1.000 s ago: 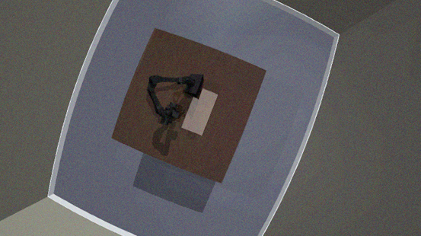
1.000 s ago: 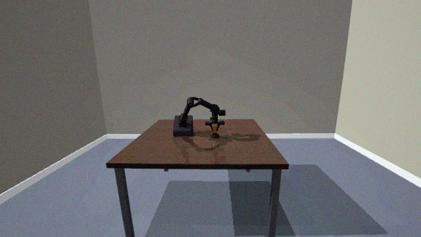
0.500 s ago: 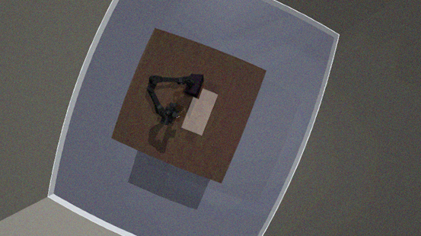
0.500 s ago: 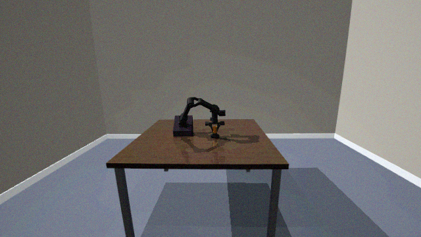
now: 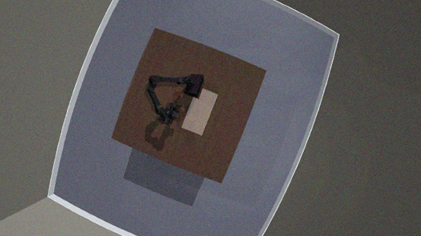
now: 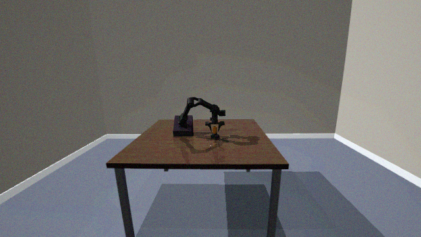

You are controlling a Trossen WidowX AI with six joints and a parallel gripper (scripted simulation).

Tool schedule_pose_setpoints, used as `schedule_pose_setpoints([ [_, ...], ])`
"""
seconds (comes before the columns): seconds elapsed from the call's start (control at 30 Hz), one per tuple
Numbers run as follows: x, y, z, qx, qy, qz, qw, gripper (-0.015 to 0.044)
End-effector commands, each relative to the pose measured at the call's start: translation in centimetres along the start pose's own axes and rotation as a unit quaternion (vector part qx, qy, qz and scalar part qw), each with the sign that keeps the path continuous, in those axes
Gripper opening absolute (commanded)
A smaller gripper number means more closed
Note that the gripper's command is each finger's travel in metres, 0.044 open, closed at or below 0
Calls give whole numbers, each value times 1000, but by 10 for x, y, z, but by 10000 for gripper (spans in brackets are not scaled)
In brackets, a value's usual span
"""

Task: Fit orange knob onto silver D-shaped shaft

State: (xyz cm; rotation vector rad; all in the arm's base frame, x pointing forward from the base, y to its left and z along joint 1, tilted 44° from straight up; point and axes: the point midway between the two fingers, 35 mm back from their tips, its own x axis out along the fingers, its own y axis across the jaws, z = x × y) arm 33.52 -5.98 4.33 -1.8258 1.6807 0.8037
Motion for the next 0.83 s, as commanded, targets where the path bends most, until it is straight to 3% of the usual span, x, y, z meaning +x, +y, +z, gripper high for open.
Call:
schedule_pose_setpoints([
  [0.0,0,0,0,2,0,0,1000,440],
  [0.33,-3,-1,0,2,0,0,1000,440],
  [0.57,-93,-1,1,0,-2,0,1000,440],
  [0.8,-95,-2,3,0,-2,0,1000,440],
])
